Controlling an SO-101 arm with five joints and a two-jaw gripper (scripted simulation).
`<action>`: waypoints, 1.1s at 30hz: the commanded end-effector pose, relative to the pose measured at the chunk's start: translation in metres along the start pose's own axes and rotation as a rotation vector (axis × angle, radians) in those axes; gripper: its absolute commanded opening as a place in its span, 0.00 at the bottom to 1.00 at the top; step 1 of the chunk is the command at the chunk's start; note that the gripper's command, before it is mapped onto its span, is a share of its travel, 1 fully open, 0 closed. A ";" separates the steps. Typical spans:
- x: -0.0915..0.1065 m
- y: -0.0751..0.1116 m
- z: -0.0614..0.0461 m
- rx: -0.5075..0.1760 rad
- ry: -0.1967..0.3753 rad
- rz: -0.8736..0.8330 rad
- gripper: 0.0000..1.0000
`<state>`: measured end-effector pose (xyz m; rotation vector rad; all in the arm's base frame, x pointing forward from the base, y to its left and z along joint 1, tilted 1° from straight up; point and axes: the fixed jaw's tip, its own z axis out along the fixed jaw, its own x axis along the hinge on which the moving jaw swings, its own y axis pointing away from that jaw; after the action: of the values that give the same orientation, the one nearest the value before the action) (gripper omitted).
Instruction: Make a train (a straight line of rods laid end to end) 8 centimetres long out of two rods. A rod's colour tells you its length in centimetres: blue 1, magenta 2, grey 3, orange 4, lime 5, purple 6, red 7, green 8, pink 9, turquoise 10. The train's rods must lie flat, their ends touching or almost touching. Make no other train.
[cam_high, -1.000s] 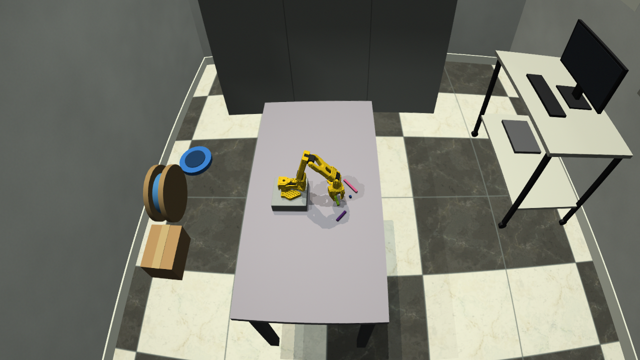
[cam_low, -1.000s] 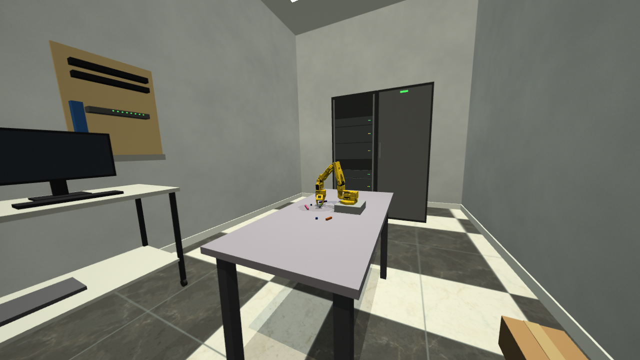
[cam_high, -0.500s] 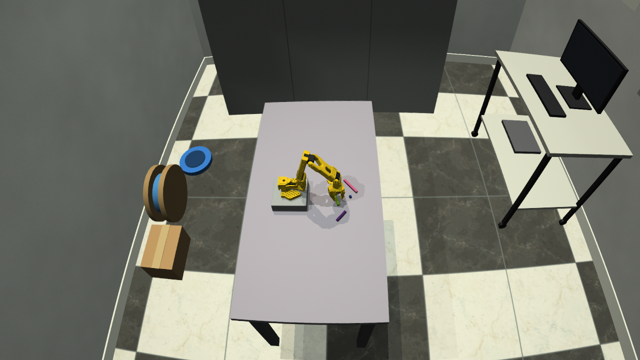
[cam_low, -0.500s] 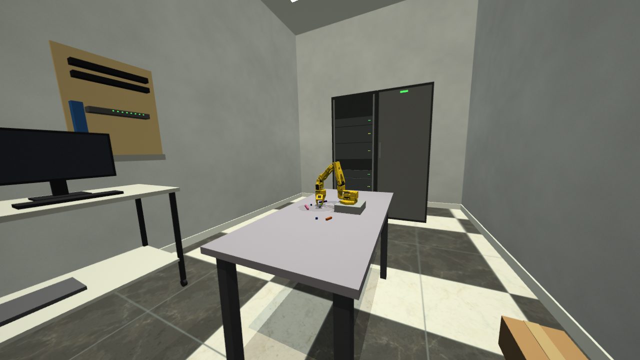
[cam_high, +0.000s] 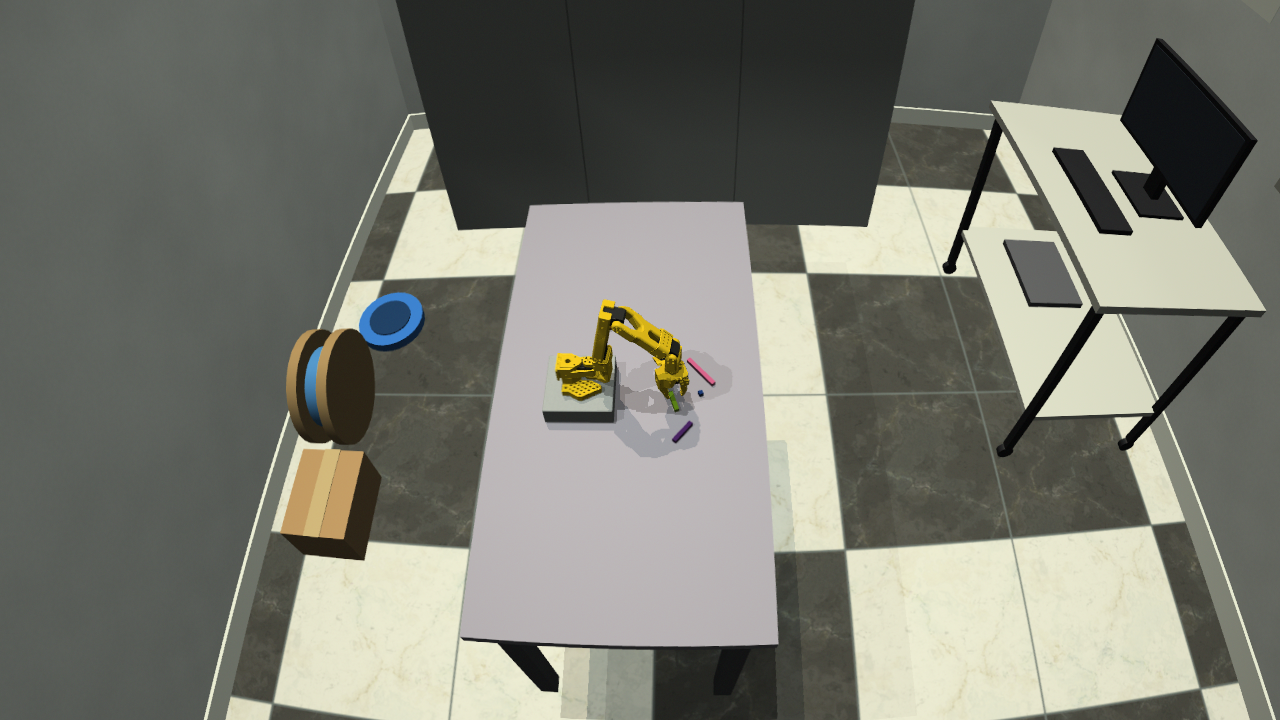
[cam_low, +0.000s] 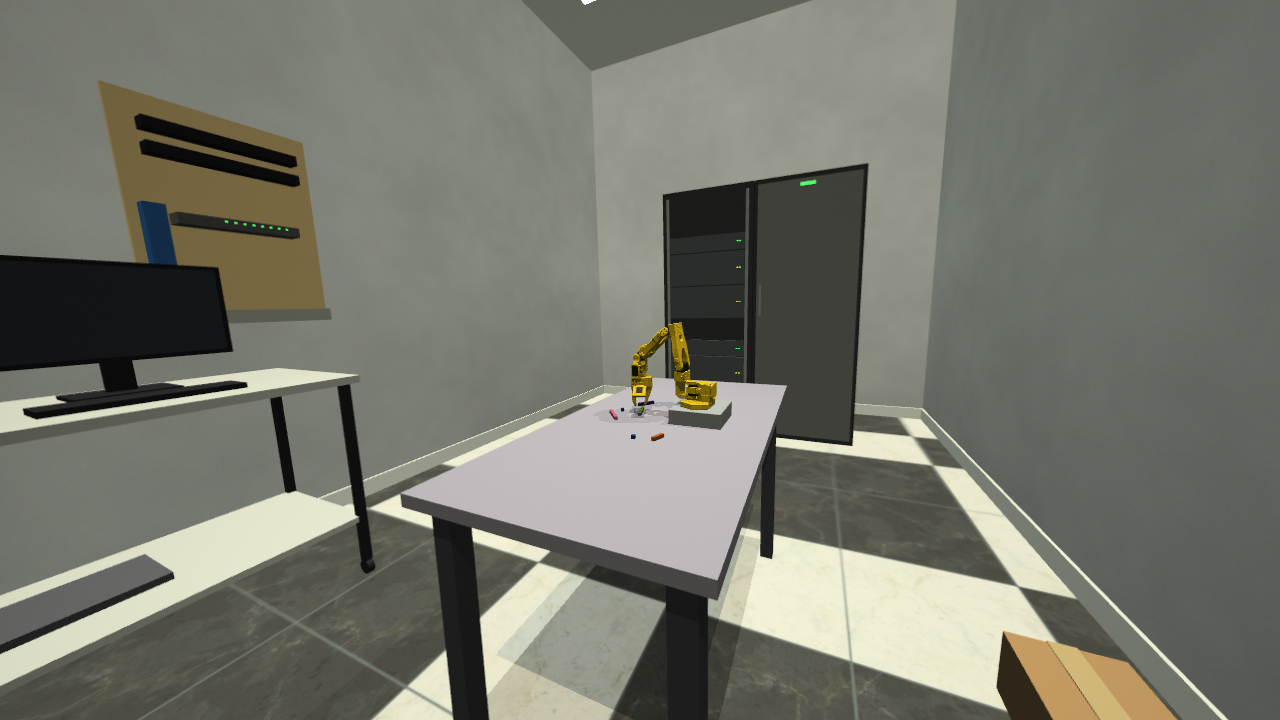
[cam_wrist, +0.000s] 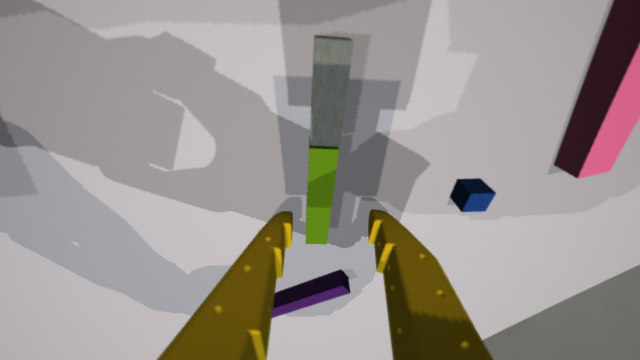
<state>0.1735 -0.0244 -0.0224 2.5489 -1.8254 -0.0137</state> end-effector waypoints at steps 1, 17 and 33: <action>0.002 -0.001 -0.007 0.011 0.004 0.000 0.17; 0.002 -0.001 -0.011 0.011 0.004 0.000 0.17; 0.002 -0.001 -0.033 0.011 0.004 0.000 0.17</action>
<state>0.1722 -0.0242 0.0017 2.5468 -1.8210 -0.0257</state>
